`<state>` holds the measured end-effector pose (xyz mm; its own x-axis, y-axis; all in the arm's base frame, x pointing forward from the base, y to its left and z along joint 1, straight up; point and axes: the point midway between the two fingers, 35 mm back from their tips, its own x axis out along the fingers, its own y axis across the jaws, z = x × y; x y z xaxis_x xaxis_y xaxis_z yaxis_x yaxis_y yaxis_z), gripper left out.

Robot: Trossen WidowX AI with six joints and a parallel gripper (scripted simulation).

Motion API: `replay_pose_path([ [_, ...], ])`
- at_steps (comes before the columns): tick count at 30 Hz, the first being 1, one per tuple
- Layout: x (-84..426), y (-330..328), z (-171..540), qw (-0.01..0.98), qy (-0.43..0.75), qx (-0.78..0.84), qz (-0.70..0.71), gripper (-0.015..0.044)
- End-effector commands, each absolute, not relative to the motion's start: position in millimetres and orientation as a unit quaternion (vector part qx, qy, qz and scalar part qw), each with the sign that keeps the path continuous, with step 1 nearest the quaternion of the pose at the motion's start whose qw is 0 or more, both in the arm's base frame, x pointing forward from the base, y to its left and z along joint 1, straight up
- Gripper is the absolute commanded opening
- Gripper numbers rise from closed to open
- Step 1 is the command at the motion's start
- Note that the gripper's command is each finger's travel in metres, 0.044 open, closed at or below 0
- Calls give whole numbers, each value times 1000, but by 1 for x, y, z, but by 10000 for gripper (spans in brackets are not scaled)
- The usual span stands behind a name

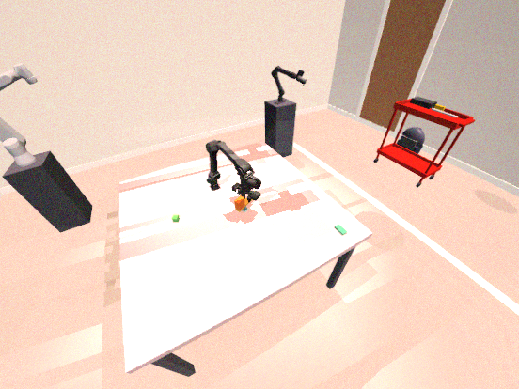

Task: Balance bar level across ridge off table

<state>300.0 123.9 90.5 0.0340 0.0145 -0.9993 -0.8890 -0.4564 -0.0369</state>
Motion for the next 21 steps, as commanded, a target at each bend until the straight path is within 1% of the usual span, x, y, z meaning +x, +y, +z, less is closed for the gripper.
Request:
replay_pose_path([
  [1,300,124,90,379,358,-611,596,0],
  [11,300,124,90,379,358,-611,596,0],
  [17,300,124,90,379,358,-611,596,157],
  [18,300,124,90,379,358,-611,596,167],
  [21,300,124,90,379,358,-611,596,167],
])
